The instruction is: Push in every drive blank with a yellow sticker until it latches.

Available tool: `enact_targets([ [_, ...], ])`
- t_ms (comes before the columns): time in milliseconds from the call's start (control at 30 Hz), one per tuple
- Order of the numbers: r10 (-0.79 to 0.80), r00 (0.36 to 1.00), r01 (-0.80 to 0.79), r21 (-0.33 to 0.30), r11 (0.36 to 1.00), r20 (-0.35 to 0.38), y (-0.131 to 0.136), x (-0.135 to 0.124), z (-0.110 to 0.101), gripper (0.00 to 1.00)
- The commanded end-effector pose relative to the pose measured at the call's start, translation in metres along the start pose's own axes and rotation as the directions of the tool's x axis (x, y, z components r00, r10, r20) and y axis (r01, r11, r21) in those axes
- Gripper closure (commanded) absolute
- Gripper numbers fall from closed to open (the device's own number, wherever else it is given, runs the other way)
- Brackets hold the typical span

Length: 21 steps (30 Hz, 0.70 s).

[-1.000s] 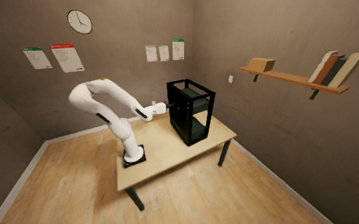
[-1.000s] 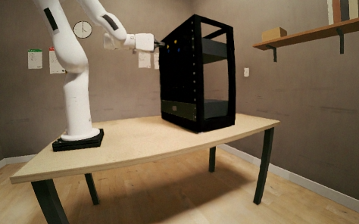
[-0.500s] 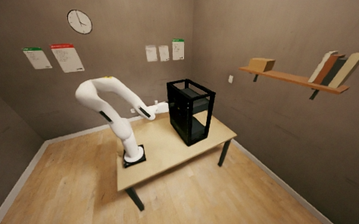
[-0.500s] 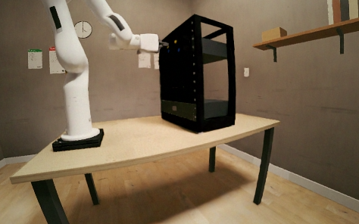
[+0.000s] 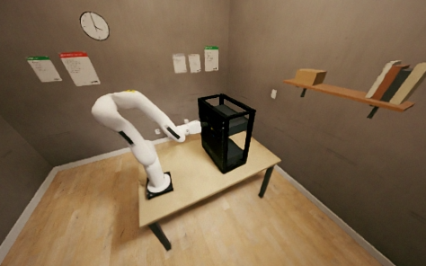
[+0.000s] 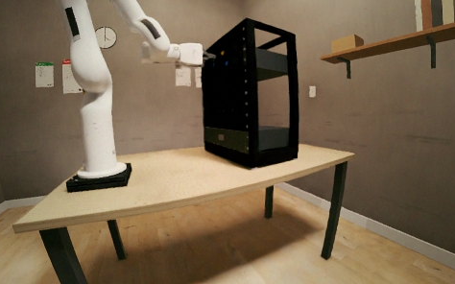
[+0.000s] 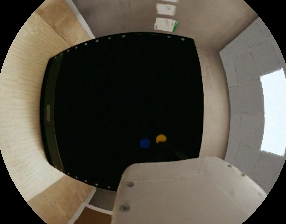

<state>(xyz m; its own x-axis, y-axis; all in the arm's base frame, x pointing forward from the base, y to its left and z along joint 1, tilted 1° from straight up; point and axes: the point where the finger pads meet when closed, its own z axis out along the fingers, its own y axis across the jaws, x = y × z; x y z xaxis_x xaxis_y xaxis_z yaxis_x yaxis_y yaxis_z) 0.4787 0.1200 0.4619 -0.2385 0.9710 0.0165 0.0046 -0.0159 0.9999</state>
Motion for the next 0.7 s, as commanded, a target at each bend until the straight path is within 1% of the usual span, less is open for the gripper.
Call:
enact_targets([
  [0,0.0,1.0,0.0,-0.002,1.0,0.0,0.0011,0.0001,0.0014,1.0],
  [167,0.0,1.0,0.0,-0.002,1.0,0.0,0.0011,0.0001,0.0018,1.0],
  [467,0.0,1.0,0.0,-0.002,1.0,0.0,0.0012,0.0001,0.0109,1.0],
  [667,0.0,1.0,0.0,-0.002,1.0,0.0,0.0012,0.0001,0.0114,1.0],
])
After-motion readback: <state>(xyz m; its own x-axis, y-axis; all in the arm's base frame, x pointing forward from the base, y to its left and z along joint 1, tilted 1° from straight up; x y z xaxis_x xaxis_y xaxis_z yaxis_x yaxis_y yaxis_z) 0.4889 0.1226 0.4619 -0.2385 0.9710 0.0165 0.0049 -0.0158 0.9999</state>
